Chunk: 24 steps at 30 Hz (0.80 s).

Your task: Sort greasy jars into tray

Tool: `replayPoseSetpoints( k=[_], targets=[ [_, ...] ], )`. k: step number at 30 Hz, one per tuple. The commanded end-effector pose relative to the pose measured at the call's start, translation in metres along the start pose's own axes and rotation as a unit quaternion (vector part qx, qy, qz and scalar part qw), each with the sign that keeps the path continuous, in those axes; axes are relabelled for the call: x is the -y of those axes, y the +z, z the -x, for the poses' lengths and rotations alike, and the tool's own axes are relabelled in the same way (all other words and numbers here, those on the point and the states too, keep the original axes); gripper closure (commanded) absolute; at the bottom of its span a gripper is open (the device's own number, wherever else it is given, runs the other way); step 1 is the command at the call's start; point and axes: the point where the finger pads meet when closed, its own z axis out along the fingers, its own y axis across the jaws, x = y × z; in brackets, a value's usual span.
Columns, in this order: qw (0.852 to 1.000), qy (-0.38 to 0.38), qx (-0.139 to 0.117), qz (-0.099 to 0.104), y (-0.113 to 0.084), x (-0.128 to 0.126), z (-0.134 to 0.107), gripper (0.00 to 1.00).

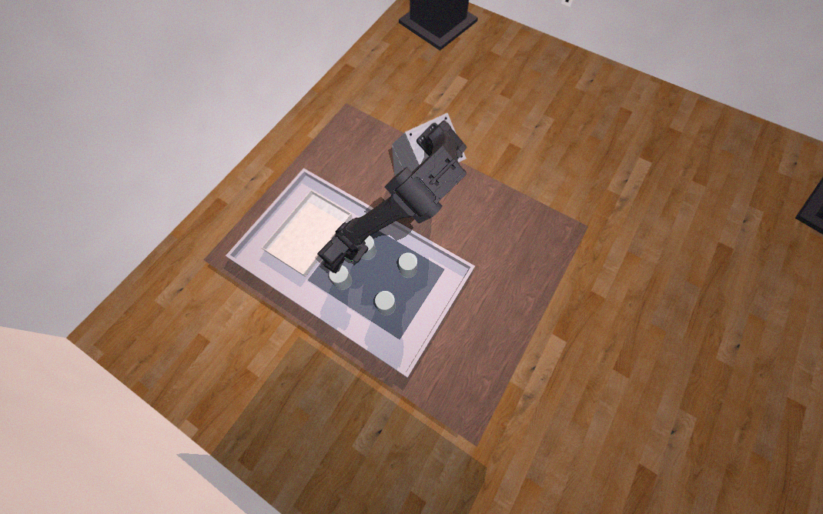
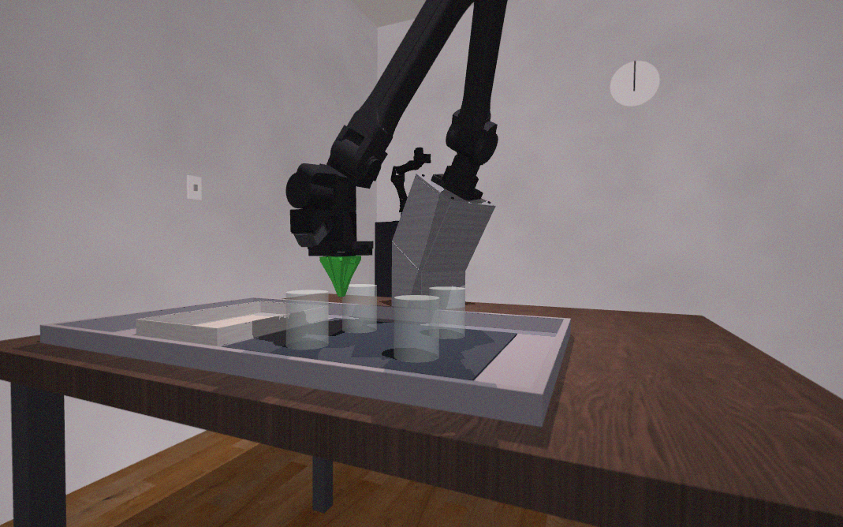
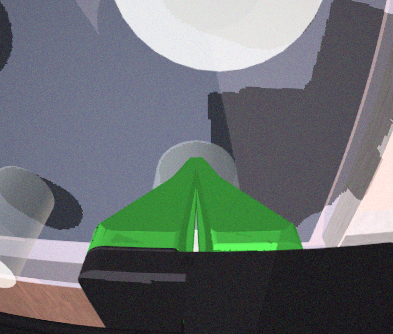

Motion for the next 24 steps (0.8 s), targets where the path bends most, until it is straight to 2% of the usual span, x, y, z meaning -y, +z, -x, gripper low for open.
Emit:
replayPoseSetpoints(
  k=[1,24],
  targets=[
    [1.000,-0.007,0.013,-0.002,-0.0008,-0.0019,0.0152,1.00],
    [1.000,-0.007,0.013,-0.002,-0.0008,-0.0018,0.0126,1.00]
  ],
)
